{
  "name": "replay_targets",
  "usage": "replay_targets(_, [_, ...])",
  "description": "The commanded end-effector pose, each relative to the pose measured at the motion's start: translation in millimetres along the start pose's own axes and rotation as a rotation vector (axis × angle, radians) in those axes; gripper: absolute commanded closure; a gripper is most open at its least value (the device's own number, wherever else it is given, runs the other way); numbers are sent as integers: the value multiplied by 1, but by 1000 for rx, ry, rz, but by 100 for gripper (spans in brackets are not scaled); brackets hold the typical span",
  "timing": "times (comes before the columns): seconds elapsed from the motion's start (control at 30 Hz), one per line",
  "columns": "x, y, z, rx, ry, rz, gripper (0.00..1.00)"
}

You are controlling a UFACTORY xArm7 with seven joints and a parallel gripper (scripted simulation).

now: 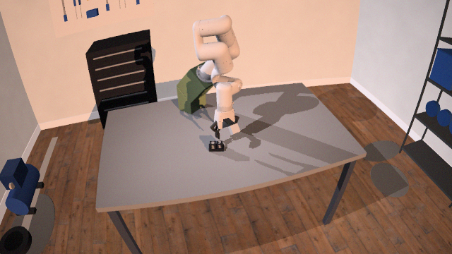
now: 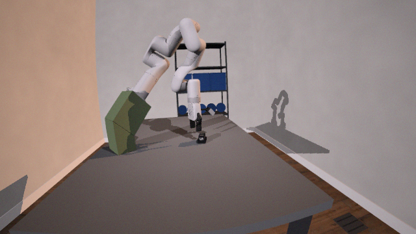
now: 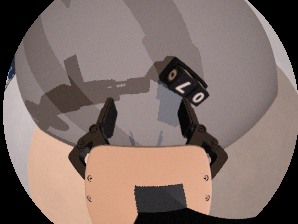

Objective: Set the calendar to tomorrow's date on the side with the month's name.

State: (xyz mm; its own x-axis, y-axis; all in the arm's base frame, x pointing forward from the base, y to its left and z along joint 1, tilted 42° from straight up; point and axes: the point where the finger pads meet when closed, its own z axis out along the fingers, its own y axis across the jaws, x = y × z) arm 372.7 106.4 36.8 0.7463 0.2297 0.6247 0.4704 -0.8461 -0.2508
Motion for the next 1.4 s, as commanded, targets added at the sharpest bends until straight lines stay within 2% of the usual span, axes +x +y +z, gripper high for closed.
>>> replay_targets(0.0, [7,20,0,0,1,-75,0])
replay_targets(0.17, [9,27,0,0,1,-85,0])
replay_targets(0.3, [11,33,0,0,1,-206,0])
replay_targets(0.37, [11,33,0,0,1,-206,0])
replay_targets(0.47, [17,52,0,0,1,-206,0])
replay_targets(0.6, [17,55,0,0,1,-216,0])
replay_targets(0.7, [18,58,0,0,1,-303,0])
replay_targets(0.87, [26,82,0,0,1,-337,0])
replay_targets(1.03, [26,83,0,0,1,-347,0])
replay_targets(1.13, [27,86,0,0,1,-435,0])
replay_targets(1.27, [34,108,0,0,1,-467,0])
replay_targets(1.37, [35,111,0,0,1,-469,0])
